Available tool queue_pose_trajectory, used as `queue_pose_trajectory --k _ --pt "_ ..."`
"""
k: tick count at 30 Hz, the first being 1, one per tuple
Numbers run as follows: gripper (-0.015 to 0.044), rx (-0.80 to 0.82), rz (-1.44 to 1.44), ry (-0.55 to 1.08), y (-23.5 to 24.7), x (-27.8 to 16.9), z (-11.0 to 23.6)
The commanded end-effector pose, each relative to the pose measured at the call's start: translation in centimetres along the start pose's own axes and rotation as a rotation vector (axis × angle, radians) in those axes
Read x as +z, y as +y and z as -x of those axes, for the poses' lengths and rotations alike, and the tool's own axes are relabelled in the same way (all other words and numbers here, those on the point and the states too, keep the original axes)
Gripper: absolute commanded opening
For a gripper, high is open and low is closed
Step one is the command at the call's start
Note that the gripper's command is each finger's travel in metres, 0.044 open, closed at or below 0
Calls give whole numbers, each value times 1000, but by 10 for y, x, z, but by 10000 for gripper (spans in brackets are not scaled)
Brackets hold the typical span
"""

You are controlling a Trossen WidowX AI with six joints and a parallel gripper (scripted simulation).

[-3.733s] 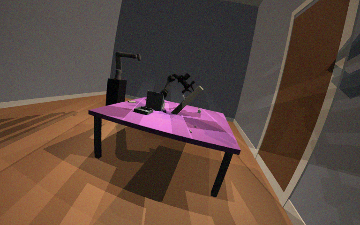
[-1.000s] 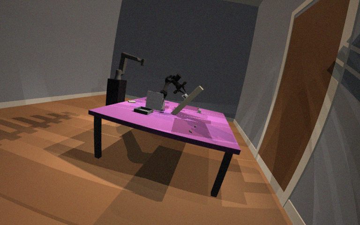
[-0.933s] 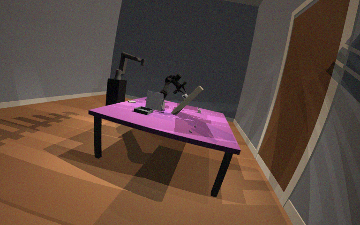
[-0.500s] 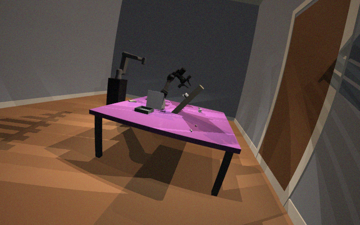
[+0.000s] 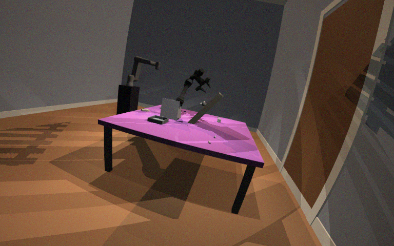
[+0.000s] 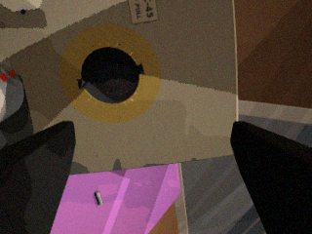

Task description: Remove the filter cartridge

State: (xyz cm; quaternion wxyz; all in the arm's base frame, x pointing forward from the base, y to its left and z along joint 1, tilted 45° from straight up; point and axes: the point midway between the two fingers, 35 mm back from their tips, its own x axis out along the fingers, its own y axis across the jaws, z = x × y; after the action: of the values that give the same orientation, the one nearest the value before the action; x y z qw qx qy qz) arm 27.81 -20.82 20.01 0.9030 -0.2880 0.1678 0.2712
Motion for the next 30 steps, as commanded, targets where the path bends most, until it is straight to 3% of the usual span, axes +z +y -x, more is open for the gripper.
queue_pose_trajectory --k 1,9,30 --pt "305 117 -494 57 33 -6 -16" --pt "305 271 -1350 295 96 -8 -34" --pt "305 272 -1368 304 101 -9 -44"
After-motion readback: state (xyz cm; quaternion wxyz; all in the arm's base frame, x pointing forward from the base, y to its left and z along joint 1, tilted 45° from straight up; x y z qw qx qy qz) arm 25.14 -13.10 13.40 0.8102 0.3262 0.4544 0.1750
